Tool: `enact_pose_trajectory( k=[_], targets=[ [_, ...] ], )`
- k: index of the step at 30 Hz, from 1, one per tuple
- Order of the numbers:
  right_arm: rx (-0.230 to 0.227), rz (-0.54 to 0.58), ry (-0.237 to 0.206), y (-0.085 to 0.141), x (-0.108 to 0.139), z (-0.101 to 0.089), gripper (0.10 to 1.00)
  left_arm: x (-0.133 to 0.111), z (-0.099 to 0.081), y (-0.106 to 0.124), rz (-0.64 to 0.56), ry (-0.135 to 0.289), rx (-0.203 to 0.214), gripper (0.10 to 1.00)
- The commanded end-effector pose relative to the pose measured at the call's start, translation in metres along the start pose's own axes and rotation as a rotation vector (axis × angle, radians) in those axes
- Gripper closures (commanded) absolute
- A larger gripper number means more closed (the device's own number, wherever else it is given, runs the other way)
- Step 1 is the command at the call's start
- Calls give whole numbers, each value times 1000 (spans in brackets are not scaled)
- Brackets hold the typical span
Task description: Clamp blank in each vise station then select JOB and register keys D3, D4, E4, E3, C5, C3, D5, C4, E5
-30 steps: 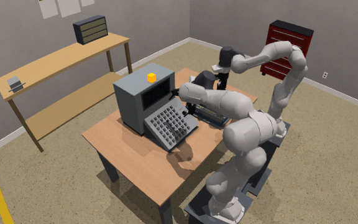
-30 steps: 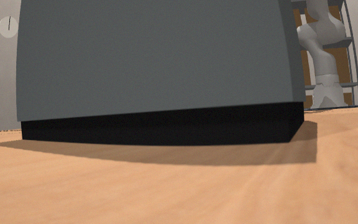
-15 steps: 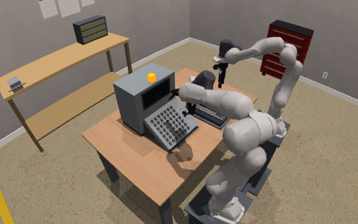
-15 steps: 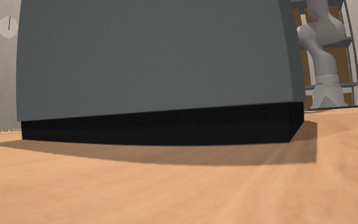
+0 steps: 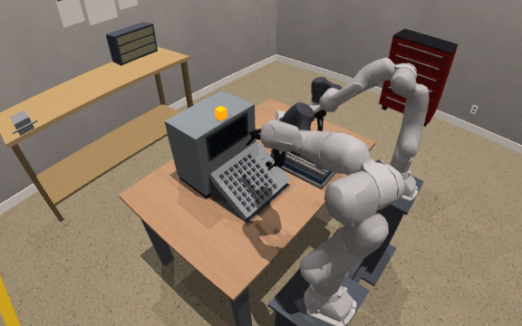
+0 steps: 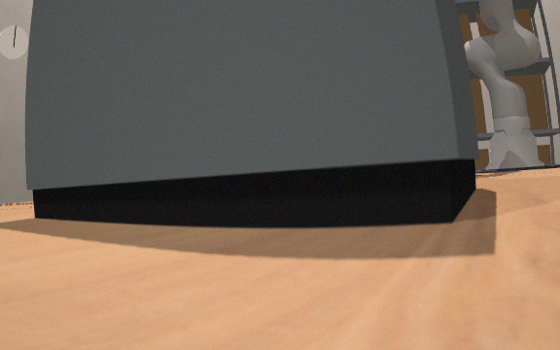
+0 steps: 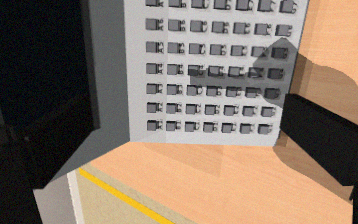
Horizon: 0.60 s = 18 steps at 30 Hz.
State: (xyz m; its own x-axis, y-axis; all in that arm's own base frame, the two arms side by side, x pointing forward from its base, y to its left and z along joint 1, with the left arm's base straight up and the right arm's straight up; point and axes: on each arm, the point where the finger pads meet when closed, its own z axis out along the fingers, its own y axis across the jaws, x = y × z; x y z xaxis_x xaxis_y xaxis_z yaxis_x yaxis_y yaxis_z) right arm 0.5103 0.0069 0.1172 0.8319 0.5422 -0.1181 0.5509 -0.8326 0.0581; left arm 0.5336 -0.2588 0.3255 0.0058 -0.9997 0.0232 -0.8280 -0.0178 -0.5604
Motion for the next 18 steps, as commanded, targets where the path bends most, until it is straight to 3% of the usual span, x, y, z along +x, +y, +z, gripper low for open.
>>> enact_pose_trajectory(
  k=[1,3,4,18],
  targets=[
    [2,-275,46,6,7,-4,638,0,0,0,0,0,0,98],
    [2,-275,46,6,7,-4,638,0,0,0,0,0,0,98],
    [-4,-347,58,6,7,-4,638,0,0,0,0,0,0,98],
    [-4,-684,112,6,7,-4,638,0,0,0,0,0,0,98]
  ],
)
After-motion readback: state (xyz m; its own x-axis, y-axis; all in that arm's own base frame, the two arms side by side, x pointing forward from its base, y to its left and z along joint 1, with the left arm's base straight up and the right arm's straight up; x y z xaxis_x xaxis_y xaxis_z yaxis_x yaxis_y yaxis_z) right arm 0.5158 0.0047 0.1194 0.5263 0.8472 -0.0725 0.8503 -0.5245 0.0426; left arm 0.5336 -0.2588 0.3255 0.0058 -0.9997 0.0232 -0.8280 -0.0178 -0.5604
